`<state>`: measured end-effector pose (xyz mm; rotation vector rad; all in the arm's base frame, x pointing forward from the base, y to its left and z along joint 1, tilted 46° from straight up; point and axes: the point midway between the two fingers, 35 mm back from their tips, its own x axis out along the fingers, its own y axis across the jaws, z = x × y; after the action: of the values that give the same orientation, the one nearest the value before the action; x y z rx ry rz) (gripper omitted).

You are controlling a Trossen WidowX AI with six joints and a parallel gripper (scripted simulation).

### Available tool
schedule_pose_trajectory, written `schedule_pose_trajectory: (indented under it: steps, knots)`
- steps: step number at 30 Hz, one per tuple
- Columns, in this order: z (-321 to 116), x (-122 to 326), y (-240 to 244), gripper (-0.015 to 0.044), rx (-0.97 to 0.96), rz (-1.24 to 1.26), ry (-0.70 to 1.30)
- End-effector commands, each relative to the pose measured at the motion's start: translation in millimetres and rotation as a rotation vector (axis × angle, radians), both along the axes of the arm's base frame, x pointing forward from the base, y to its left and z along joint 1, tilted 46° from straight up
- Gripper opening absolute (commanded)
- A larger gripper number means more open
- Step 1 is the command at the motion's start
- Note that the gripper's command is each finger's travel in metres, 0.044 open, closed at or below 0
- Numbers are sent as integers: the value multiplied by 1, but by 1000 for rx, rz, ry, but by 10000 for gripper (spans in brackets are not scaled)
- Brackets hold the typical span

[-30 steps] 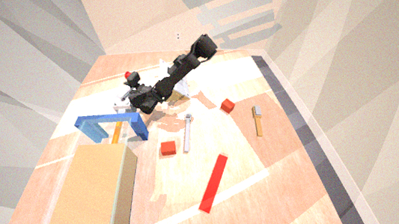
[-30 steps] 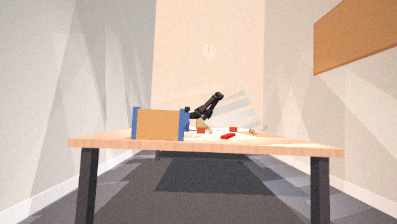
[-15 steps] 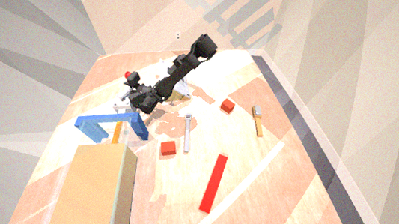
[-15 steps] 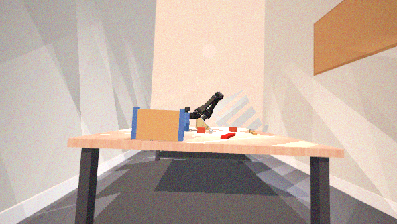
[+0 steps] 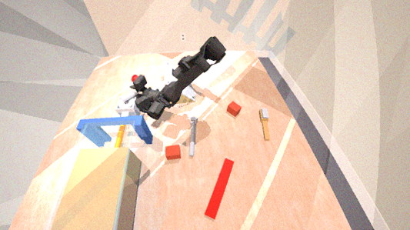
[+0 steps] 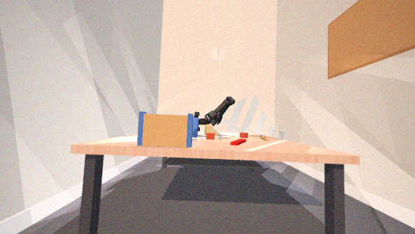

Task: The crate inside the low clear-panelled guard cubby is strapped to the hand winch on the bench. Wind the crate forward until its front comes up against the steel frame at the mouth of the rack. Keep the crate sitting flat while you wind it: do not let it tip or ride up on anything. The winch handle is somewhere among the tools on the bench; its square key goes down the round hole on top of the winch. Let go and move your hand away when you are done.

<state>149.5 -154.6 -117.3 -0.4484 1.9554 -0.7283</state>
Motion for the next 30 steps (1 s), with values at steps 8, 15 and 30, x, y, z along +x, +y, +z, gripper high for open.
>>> schedule_pose_trajectory:
  steps: [8, 15, 30]
  knots:
    - [61, 41, 57, 240, -15, 4, -9]
    - [63, 42, 55, 240, -14, 5, -9]
    - [128, 44, -18, 240, -18, 15, -10]
